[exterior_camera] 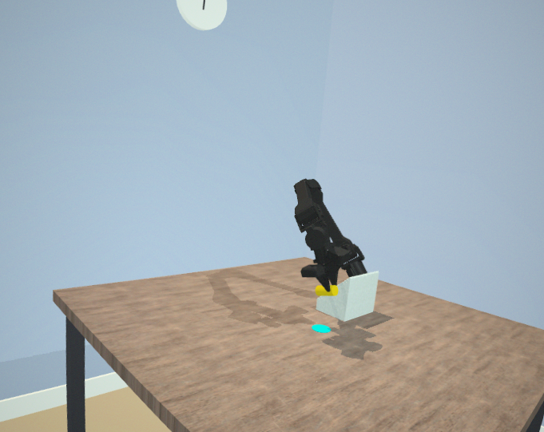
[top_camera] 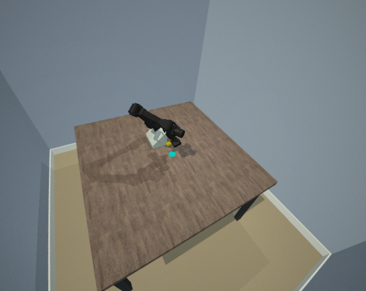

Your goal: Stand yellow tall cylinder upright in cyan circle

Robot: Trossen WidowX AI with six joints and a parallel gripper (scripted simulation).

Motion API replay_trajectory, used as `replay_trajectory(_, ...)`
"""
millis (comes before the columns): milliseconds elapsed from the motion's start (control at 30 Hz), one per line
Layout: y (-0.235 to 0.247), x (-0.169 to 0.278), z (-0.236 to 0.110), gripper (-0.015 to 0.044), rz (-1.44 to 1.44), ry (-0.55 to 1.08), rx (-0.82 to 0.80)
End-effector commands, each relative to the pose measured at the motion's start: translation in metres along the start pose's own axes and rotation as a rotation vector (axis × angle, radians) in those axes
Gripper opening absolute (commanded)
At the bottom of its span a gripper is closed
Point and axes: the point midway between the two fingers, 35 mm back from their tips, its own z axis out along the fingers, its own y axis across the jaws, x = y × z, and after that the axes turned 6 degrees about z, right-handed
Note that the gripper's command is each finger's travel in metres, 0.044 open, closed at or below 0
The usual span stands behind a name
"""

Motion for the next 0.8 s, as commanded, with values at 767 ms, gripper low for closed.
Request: replay_trajectory(767, 0.0054, 0.0029, 0.0076, 0.0105, -0.029, -0.191, -0.103)
